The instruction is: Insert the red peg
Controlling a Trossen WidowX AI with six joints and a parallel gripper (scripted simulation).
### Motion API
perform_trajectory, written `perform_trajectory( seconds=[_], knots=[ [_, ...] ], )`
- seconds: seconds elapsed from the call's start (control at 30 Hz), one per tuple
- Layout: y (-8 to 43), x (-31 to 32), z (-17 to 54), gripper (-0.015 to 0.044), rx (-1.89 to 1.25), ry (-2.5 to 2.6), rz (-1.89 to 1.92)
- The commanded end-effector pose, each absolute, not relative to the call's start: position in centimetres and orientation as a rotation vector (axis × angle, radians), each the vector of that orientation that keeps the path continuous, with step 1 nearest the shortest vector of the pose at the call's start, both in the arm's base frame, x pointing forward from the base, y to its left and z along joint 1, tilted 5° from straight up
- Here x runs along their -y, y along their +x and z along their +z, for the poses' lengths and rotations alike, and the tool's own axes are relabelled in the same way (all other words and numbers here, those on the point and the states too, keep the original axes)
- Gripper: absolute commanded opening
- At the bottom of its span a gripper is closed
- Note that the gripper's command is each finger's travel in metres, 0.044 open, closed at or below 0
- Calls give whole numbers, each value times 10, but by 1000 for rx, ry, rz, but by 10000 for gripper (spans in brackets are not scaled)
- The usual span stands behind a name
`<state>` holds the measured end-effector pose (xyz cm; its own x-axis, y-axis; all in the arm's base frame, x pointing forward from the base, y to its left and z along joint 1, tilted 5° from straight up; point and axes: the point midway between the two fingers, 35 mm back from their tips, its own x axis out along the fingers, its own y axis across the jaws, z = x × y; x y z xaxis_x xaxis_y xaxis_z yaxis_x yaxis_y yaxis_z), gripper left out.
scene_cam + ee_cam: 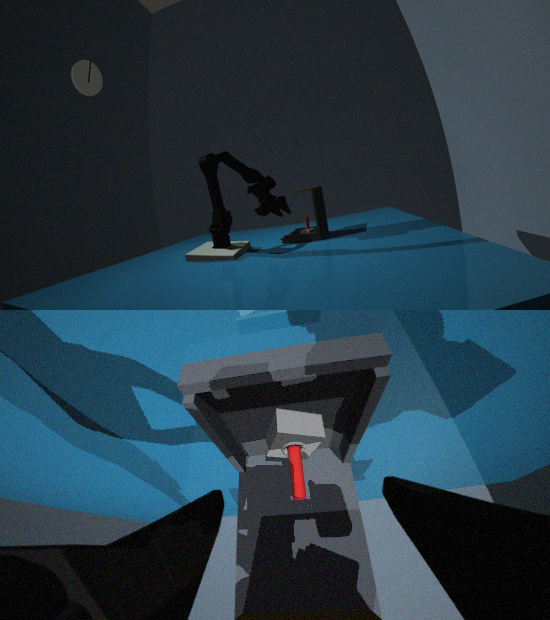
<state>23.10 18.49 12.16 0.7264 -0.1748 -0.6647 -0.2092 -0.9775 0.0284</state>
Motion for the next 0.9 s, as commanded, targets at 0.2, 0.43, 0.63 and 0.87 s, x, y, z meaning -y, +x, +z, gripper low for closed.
perform_trajectory(
  seconds=[0.2, 0.43, 0.63, 0.87],
  knots=[
    [213, -184, 146, 440, -316, -2876, 1073],
    [213, -184, 146, 440, -316, -2876, 1073],
    [213, -184, 146, 440, -316, -2876, 1073],
    [213, -184, 146, 440, -316, -2876, 1073]
  ],
)
